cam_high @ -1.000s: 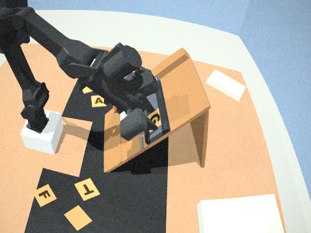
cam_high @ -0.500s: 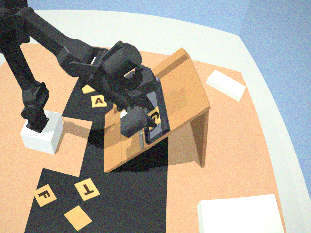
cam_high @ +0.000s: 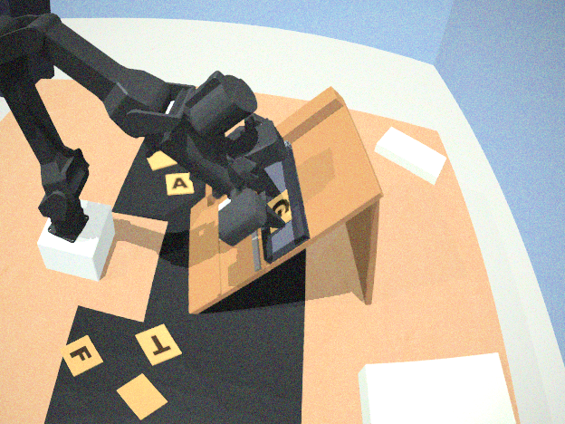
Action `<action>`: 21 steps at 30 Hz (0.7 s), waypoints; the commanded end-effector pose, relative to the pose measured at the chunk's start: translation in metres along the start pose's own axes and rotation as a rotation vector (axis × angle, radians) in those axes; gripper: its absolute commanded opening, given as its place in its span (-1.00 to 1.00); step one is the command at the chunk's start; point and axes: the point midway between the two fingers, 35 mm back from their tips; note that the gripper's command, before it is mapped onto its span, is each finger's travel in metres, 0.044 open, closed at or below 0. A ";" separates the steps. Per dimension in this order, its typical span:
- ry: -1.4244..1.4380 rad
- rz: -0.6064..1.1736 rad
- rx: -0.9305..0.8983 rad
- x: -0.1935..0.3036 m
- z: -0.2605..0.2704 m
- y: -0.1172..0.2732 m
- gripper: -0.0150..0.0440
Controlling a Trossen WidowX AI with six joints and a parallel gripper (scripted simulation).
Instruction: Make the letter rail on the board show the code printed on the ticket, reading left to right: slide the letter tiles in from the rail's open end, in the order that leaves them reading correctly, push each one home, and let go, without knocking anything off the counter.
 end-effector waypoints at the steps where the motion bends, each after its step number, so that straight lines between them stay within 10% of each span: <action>1: -0.006 -0.002 0.003 0.000 0.002 0.000 -0.49; 21: -0.007 -0.002 0.003 0.001 0.012 0.000 -0.49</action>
Point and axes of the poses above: the point midway between the two fingers, 35 mm back from their tips, its own y axis back along the fingers, its own z axis across the jaws, x = y × z, and after that the axes turned 6 degrees about -y, right-handed
